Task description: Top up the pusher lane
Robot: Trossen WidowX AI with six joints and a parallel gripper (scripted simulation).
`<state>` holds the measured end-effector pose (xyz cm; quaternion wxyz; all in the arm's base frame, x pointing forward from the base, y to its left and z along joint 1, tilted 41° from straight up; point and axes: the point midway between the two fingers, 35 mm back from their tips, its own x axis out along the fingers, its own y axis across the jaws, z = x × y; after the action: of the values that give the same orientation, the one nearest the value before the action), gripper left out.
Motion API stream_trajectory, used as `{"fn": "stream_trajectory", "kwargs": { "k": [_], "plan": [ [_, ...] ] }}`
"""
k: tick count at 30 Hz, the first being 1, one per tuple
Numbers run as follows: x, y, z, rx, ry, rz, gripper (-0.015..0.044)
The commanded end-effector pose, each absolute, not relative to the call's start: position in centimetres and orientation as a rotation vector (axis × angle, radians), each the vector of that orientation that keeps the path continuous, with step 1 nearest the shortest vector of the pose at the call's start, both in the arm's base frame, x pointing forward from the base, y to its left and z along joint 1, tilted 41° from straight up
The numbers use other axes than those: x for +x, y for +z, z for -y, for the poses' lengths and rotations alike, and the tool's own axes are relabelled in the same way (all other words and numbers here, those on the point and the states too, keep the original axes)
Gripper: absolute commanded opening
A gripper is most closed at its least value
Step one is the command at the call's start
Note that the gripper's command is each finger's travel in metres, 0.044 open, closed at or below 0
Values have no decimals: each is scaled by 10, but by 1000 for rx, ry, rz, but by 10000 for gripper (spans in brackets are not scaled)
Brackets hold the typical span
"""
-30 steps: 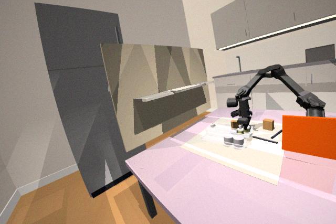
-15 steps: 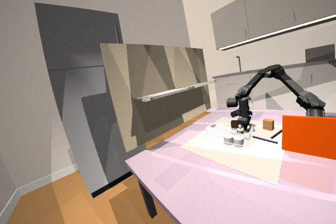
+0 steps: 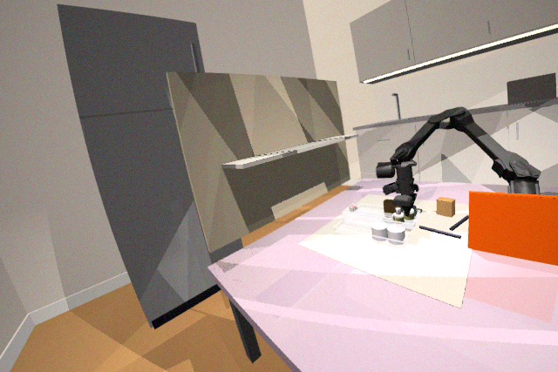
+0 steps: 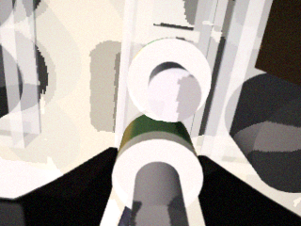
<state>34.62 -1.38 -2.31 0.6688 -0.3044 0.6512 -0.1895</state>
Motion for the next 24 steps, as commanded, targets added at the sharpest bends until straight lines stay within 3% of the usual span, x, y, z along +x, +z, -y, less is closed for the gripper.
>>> {"fn": "stream_trajectory", "kwargs": {
  "k": [1,24],
  "plan": [
    [357,-19,12,-674,-433,-1434,0],
    [360,-19,12,-674,-433,-1434,0]
  ]
}}
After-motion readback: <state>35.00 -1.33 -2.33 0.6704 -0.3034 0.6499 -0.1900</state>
